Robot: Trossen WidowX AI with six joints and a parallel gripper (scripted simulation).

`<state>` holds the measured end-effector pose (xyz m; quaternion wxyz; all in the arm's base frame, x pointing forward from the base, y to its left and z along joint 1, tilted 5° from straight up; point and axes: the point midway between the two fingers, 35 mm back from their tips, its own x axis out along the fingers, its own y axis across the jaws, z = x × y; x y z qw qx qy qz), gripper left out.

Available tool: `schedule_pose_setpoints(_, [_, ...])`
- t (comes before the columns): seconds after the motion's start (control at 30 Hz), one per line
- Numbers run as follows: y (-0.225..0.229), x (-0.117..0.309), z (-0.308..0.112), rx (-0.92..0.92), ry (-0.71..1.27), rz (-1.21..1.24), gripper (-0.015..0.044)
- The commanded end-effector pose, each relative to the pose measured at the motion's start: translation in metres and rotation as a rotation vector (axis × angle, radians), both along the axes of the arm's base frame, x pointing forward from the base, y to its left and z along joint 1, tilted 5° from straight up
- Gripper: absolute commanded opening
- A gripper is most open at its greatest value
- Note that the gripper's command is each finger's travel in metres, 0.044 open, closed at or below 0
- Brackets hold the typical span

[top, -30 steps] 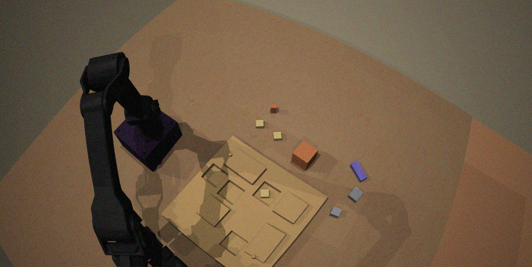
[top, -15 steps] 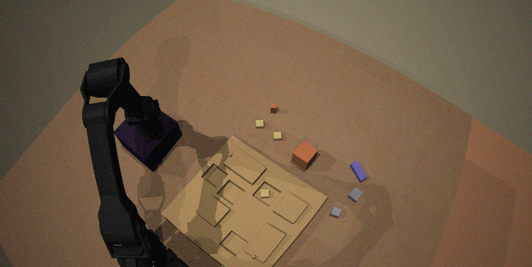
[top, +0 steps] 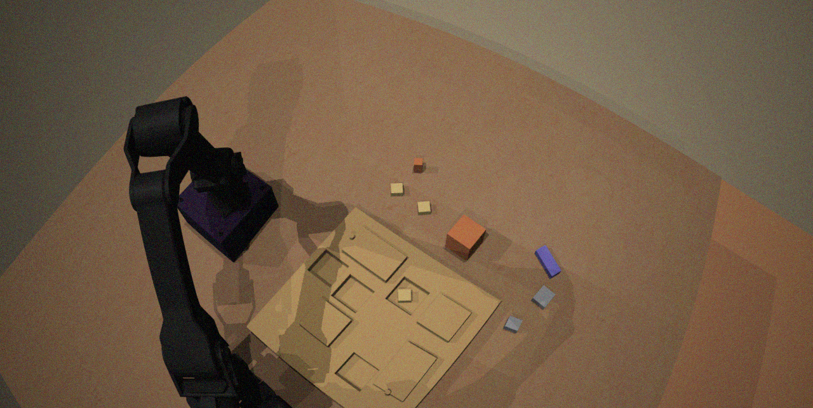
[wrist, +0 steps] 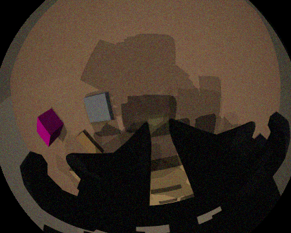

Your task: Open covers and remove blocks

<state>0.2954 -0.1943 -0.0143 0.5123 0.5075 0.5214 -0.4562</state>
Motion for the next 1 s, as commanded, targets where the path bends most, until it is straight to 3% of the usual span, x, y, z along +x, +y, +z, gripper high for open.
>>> schedule_pose_setpoints(0.0, [0.002,-0.003,-0.01,0.003,0.009,-0.003,0.008])
schedule_pose_setpoints(0.43, [0.004,-0.004,-0.023,0.003,0.009,-0.003,0.008])
schedule_pose_setpoints(0.87, [0.003,-0.002,-0.019,0.002,0.004,0.0,0.0421])
schedule_pose_setpoints(0.97, [0.002,-0.002,-0.012,0.002,0.004,0.0,0.044])
